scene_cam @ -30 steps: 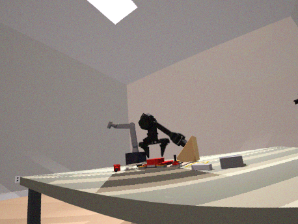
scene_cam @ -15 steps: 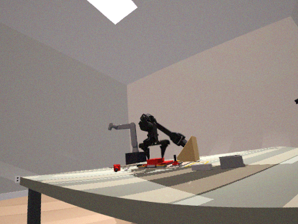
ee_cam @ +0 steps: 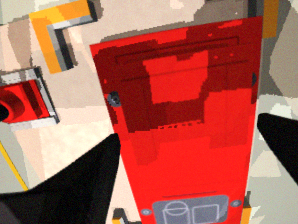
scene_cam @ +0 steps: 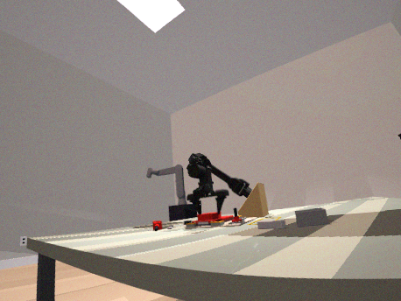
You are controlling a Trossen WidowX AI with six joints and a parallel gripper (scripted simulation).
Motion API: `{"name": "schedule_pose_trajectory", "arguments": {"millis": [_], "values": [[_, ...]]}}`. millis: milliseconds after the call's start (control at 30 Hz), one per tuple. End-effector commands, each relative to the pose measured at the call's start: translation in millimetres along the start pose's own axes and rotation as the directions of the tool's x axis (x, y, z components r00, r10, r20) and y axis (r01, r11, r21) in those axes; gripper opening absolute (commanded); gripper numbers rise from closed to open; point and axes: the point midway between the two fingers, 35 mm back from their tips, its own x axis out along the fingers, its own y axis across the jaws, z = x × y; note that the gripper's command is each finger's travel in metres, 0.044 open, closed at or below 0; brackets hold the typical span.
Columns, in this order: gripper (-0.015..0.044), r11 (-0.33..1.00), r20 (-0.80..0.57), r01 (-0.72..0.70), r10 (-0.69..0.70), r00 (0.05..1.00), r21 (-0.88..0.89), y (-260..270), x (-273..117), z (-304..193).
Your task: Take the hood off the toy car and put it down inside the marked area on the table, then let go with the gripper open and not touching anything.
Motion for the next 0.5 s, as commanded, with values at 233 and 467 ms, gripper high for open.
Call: {"name": "schedule_pose_trajectory", "arguments": {"millis": [233,467], "values": [[0.044,1.0,-0.001,0.003,-0.003,1.0,-0.007,0.3,5.7,-0.8],[0.0361,1.0,0.0,0.001,-0.001,1.0,0.0,-0.1,5.9,-0.1]]}}
